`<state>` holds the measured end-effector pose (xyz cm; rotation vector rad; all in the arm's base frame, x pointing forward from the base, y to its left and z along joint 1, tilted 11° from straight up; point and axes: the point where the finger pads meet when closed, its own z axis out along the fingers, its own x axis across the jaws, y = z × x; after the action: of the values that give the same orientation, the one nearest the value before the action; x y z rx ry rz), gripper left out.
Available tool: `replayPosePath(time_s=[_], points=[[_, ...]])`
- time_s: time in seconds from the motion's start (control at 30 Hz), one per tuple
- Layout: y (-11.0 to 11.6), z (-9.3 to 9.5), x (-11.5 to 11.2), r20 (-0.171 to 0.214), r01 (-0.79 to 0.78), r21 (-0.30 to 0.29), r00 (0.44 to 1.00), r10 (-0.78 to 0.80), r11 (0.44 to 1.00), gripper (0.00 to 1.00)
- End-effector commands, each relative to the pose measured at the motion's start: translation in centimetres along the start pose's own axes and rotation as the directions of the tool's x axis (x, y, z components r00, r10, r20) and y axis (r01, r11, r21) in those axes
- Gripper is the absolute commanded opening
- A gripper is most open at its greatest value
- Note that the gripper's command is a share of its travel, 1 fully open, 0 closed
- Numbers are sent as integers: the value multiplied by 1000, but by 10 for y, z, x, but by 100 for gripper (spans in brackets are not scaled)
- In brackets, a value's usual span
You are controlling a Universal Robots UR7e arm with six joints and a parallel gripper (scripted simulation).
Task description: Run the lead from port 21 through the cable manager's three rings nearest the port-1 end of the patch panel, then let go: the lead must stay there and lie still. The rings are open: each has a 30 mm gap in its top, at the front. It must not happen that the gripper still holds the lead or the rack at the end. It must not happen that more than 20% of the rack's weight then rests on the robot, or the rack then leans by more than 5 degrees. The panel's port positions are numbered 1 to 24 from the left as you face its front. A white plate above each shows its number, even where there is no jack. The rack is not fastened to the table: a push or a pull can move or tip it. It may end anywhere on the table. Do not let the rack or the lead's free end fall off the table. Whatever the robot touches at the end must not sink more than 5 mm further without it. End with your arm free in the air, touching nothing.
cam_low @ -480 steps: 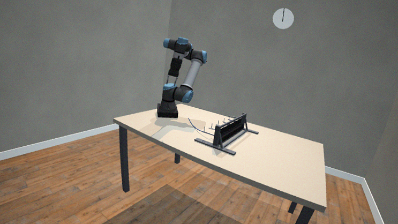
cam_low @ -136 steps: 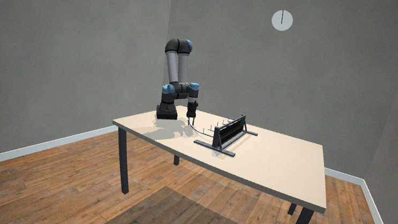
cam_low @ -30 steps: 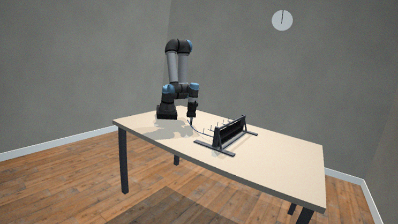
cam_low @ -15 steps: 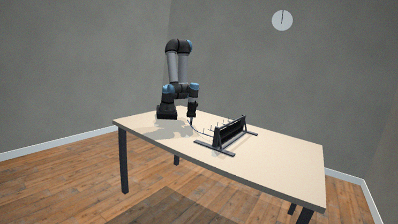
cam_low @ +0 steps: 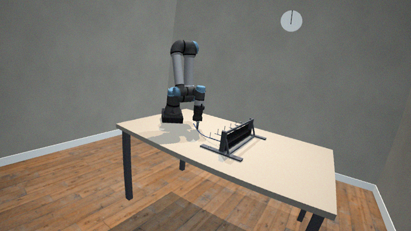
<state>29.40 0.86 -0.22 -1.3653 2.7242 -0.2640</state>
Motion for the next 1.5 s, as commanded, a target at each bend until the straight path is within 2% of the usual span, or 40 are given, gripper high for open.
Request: replayPosePath(time_s=[0.0, 0.4, 1.47], points=[[0, 4, 0, 0, 0, 0, 1000, 0, 1000, 0], [0, -2, 0, 0, 0, 0, 1000, 0, 1000, 0], [0, -33, 0, 0, 0, 0, 1000, 0, 1000, 0]])
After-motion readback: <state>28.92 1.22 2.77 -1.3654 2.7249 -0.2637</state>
